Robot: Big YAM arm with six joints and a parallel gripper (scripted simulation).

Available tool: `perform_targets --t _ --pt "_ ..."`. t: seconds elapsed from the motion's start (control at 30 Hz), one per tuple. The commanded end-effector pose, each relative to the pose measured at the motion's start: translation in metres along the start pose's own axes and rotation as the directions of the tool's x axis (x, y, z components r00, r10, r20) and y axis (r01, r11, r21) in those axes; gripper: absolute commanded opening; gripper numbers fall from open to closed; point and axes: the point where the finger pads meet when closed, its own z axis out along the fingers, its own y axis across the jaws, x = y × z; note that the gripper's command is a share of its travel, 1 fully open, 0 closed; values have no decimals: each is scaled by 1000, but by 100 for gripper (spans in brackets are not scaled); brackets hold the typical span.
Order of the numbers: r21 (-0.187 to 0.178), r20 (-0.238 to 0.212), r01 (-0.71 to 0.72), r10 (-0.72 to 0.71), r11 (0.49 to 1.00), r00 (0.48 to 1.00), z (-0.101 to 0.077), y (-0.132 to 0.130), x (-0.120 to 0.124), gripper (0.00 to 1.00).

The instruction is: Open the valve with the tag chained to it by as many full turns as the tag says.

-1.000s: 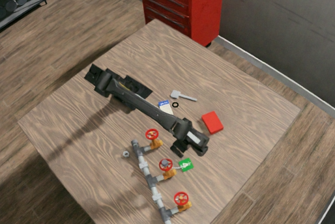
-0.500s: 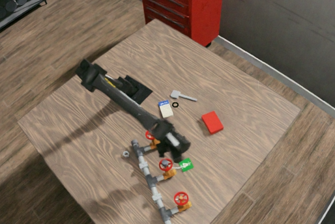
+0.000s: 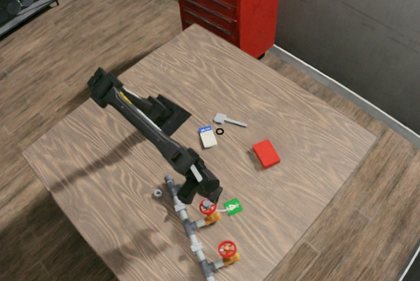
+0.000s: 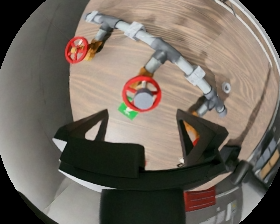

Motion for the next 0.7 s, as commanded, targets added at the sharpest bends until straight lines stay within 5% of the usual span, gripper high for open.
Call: perform_targets --t 0.0,0.4,0.67 --pt "-30 14 -118 118 993 993 -14 16 -8 100" --pt "-33 13 -120 121 992 993 -13 17 -8 100" --pt "3 10 -105 104 995 994 11 2 -5 100"
